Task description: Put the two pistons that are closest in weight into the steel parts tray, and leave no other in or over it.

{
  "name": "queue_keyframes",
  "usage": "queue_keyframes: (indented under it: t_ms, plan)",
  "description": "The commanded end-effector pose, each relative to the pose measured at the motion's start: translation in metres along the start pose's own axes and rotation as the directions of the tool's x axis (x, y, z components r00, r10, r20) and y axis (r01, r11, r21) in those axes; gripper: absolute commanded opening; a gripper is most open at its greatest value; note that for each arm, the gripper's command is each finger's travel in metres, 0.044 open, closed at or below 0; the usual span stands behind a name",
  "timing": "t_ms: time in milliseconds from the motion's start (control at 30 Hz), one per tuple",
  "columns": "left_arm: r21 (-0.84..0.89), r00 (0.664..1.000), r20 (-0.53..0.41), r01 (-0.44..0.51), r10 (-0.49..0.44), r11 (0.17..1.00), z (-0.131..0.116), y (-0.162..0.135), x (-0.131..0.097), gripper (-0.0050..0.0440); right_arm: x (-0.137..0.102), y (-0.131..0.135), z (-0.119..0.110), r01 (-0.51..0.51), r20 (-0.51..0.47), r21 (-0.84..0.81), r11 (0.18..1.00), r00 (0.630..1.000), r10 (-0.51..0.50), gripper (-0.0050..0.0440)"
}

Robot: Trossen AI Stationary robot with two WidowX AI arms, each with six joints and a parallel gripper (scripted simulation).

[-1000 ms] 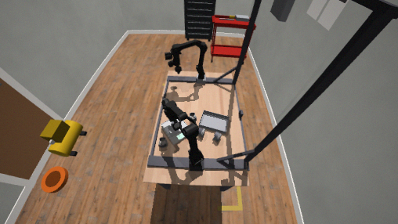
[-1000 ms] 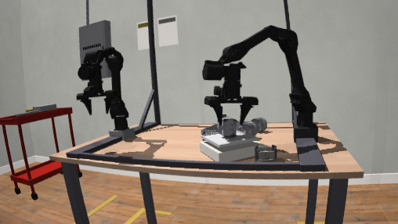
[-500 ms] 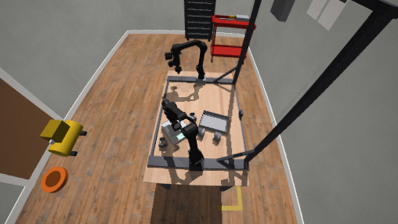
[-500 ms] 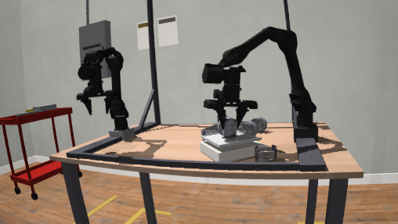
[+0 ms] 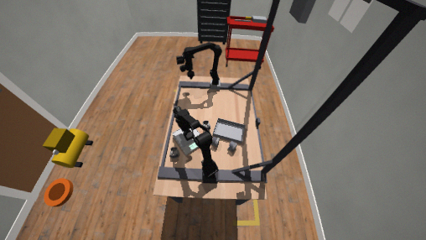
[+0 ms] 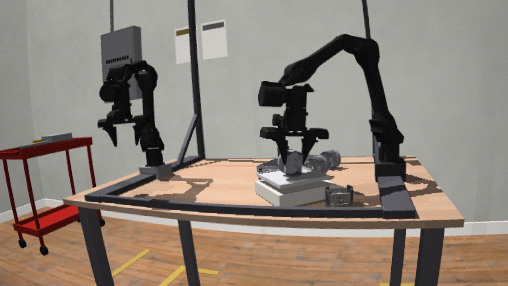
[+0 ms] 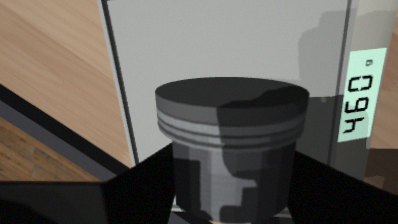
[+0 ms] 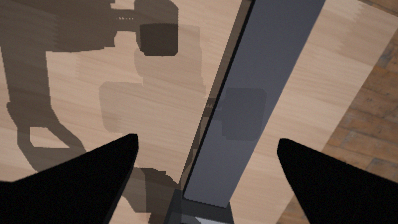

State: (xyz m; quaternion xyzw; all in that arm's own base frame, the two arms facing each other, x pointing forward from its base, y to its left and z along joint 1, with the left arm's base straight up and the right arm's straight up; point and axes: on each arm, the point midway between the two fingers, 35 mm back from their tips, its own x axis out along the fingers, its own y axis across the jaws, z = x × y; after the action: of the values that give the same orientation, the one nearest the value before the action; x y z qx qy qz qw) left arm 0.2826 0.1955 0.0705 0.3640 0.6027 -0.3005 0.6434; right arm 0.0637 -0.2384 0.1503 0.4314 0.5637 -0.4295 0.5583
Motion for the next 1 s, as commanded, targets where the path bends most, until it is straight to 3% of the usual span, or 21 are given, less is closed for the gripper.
queue_keyframes:
  t_ms: [0, 267, 367, 967]
  plan:
    - [-0.003, 0.999, 0.002, -0.032, 0.032, 0.999, 0.000, 0.006, -0.008, 0.0158, -0.008, 0.000, 0.005, -0.003, 0.032, 0.001, 1.000, 0.999, 0.002, 0.0400]
    - [-0.005, 1.000, 0.004, -0.027, 0.027, 1.000, 0.001, 0.007, -0.008, 0.0158, -0.008, 0.000, 0.005, -0.003, 0.032, 0.001, 1.000, 0.999, 0.002, 0.0400]
    - [-0.004, 0.999, 0.004, -0.054, 0.054, 0.999, 0.001, 0.010, -0.021, 0.0158, -0.008, 0.000, 0.005, -0.003, 0.032, 0.001, 1.000, 0.999, 0.002, 0.0400]
    - [-0.003, 0.999, 0.004, -0.054, 0.054, 0.999, 0.001, 0.011, -0.048, 0.0158, -0.008, 0.000, 0.005, -0.003, 0.032, 0.001, 1.000, 0.999, 0.002, 0.0400]
